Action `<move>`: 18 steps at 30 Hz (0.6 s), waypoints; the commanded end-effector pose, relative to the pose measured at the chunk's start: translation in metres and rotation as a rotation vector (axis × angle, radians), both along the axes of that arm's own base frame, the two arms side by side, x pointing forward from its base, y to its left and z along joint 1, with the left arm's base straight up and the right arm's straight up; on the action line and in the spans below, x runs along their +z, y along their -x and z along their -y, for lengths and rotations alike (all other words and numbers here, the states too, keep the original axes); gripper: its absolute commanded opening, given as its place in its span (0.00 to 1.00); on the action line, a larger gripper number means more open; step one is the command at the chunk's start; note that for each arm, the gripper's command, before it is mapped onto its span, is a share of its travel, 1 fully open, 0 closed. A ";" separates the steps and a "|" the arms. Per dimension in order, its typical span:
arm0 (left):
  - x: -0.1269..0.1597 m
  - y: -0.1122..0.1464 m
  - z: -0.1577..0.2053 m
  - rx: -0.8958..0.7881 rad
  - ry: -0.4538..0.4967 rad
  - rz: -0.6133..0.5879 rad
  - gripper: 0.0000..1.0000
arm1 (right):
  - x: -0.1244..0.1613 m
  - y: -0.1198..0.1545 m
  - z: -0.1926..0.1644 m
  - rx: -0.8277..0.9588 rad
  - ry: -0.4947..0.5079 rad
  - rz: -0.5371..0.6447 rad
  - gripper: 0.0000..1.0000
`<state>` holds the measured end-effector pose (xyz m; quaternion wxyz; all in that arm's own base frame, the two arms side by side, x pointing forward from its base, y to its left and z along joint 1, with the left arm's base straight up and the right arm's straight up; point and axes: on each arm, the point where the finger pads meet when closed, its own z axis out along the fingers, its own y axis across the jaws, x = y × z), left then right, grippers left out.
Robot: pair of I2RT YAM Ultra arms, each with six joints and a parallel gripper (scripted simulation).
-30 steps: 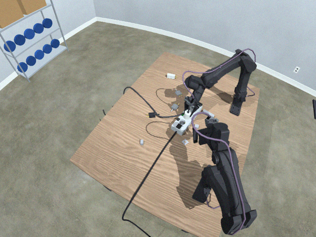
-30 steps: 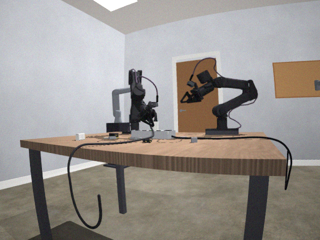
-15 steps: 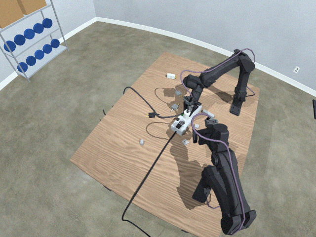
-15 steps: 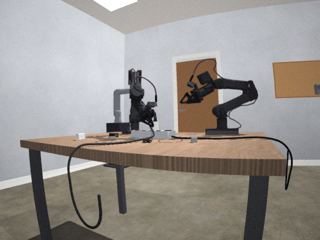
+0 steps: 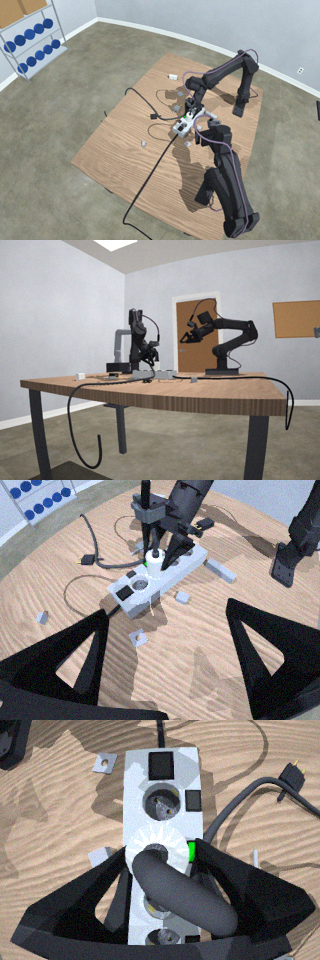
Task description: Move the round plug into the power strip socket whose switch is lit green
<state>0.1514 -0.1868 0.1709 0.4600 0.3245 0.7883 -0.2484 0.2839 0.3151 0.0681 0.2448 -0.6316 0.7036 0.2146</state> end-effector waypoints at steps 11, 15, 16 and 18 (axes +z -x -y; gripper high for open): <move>0.015 0.000 0.004 -0.017 0.032 0.033 1.00 | 0.054 -0.006 0.012 -0.002 -0.038 0.057 0.65; 0.040 -0.001 0.013 -0.046 0.083 0.078 1.00 | 0.077 -0.005 0.029 -0.002 -0.040 0.064 0.65; 0.047 -0.001 0.015 -0.050 0.098 0.091 1.00 | 0.080 -0.003 0.034 -0.001 -0.036 0.058 0.65; 0.057 -0.002 0.018 -0.057 0.119 0.109 1.00 | 0.088 -0.001 0.042 -0.018 -0.024 0.047 0.65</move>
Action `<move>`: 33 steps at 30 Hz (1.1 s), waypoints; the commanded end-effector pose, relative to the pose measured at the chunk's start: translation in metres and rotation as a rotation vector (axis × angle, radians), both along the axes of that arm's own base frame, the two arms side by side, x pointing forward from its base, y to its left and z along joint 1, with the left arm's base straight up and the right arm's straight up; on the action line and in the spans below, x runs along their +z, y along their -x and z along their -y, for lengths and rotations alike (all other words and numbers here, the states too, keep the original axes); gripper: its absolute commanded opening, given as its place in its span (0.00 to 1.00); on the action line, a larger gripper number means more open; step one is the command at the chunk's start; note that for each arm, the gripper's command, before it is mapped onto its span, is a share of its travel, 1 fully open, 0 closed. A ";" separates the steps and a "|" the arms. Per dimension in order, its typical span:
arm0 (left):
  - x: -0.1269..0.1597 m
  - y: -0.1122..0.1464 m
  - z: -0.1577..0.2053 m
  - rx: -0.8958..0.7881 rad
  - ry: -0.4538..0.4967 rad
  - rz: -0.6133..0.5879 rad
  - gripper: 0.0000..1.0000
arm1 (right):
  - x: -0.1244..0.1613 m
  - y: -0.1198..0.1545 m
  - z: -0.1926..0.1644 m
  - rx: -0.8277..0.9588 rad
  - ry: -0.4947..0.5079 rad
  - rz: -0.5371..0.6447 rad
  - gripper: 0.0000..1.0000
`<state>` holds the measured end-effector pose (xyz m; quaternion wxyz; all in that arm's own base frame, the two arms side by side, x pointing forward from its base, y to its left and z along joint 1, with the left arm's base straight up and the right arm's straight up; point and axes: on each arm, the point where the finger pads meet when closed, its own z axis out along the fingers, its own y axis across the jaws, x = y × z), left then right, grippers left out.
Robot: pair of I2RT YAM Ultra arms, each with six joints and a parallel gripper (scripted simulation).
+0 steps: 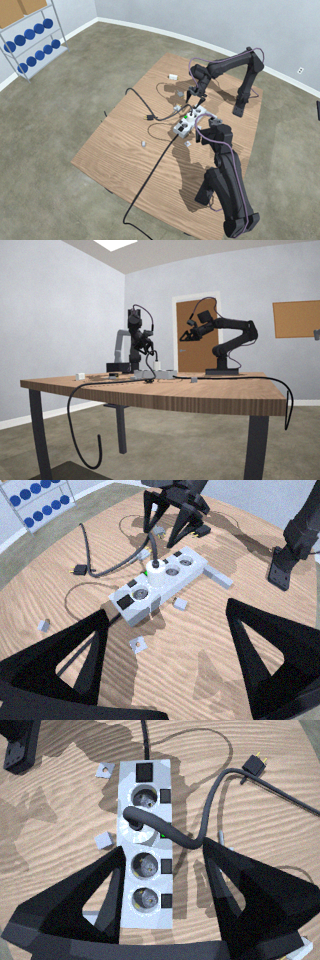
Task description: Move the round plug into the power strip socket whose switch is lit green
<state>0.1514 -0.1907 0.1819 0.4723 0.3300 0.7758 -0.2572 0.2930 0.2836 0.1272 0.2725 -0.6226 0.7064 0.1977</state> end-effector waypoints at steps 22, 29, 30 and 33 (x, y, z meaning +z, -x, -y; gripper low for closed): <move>0.052 -0.003 0.015 -0.036 0.112 0.086 1.00 | 0.114 0.018 -0.005 -0.440 0.093 -0.041 0.65; 0.052 -0.003 0.015 -0.036 0.112 0.086 1.00 | 0.144 0.021 -0.019 -0.488 0.074 -0.019 0.65; 0.052 -0.003 0.015 -0.036 0.112 0.086 1.00 | 0.146 0.022 -0.021 -0.489 0.071 -0.017 0.65; 0.052 -0.003 0.015 -0.036 0.112 0.086 1.00 | 0.151 0.022 -0.025 -0.485 0.060 -0.011 0.65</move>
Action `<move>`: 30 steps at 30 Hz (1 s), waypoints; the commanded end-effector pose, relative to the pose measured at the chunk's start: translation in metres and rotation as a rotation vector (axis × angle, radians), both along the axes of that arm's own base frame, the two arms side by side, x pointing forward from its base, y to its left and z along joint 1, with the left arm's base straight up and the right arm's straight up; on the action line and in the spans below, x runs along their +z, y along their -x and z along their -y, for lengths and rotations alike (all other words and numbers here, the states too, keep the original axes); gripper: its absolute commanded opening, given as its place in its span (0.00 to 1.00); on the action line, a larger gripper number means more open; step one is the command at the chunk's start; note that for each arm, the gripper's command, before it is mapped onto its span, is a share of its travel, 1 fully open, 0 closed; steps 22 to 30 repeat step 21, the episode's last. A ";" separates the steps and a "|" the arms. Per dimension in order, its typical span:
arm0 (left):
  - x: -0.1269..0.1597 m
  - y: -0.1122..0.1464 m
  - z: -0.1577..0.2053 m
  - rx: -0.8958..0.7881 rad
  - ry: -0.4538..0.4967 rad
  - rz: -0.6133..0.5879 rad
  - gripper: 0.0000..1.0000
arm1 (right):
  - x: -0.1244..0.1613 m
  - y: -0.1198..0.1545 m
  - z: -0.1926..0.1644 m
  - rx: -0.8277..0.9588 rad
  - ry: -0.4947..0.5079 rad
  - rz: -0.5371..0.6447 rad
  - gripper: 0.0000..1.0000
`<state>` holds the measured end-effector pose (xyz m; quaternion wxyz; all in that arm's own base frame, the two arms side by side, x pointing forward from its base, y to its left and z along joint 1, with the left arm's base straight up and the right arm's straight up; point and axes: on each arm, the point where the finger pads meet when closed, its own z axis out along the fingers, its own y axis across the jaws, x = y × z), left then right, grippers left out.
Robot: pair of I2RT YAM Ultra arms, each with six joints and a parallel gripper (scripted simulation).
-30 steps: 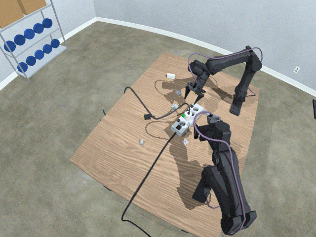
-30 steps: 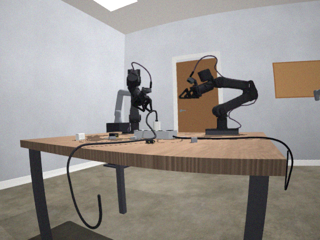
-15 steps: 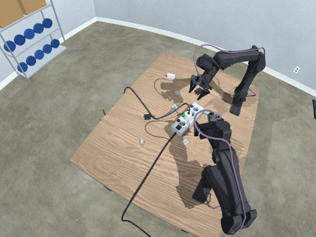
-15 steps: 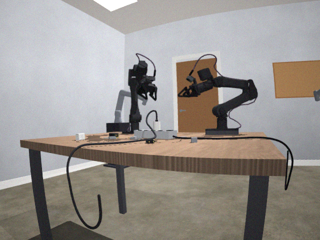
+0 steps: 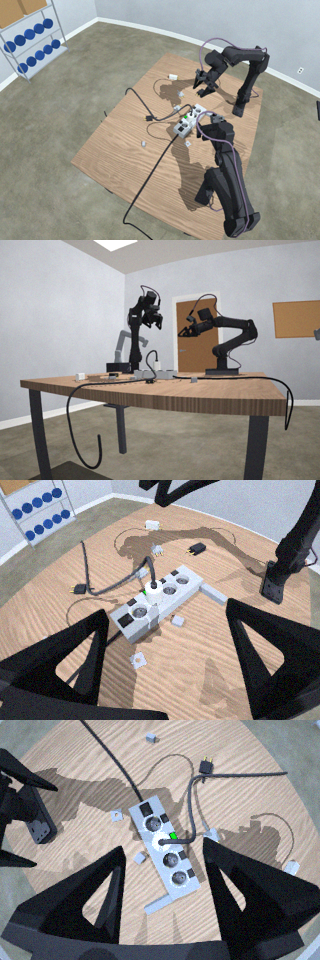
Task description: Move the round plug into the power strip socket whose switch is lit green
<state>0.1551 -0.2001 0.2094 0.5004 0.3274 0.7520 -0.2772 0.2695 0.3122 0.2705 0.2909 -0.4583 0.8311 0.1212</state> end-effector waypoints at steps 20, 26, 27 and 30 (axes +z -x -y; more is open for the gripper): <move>0.025 0.001 0.006 -0.020 0.047 0.035 1.00 | 0.014 -0.003 0.001 -0.035 -0.005 0.012 0.65; 0.025 0.001 0.006 -0.020 0.047 0.035 1.00 | 0.014 -0.003 0.001 -0.035 -0.005 0.012 0.65; 0.025 0.001 0.006 -0.020 0.047 0.035 1.00 | 0.014 -0.003 0.001 -0.035 -0.005 0.012 0.65; 0.025 0.001 0.006 -0.020 0.047 0.035 1.00 | 0.014 -0.003 0.001 -0.035 -0.005 0.012 0.65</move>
